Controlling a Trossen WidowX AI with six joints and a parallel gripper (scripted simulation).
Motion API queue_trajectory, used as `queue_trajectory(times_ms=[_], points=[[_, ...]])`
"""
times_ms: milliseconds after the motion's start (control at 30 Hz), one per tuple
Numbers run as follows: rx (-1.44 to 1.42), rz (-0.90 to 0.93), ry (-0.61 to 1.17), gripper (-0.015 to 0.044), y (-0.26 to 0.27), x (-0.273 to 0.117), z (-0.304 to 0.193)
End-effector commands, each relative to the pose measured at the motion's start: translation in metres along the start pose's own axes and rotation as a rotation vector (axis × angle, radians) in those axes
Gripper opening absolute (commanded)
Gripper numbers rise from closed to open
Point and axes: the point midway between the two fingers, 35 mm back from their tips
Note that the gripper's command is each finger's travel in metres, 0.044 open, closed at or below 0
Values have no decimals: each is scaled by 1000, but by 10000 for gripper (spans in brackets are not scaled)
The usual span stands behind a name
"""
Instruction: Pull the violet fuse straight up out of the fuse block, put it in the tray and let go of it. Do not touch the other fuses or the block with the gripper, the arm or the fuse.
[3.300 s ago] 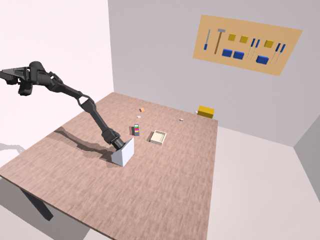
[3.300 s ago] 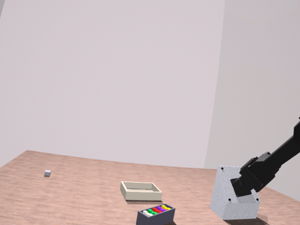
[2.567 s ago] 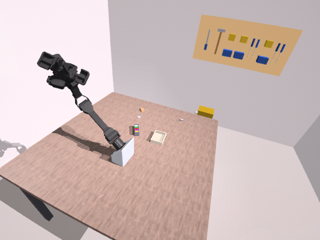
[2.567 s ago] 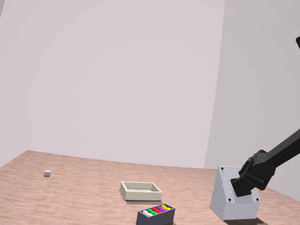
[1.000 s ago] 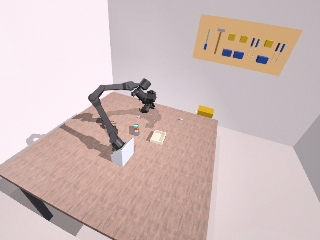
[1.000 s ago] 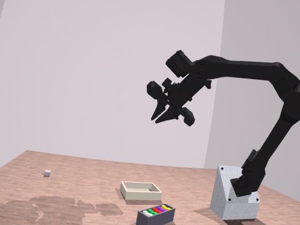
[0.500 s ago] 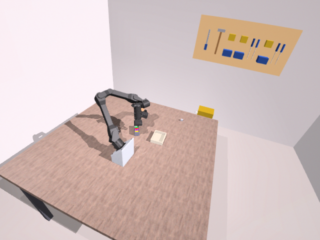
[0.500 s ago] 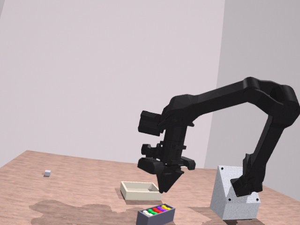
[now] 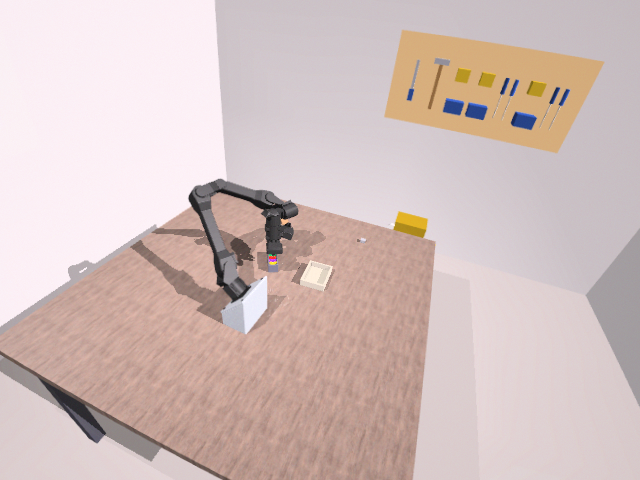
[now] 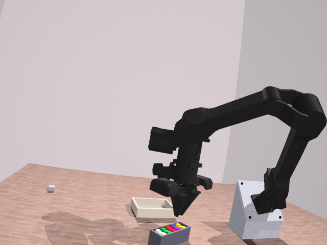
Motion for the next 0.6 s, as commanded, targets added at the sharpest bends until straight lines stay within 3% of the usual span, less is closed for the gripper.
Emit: queue_trajectory(times_ms=[0, 567], points=[[6, 1, 5, 69, 0, 5, -1], [6, 1, 6, 69, 1, 22, -1]])
Point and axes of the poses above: the point midway between the two fingers, 35 mm back from their tips, its own x axis out along the fingers, its own y axis across the jaws, z = x × y, and after that the axes turned 2 degrees about -x, right-handed
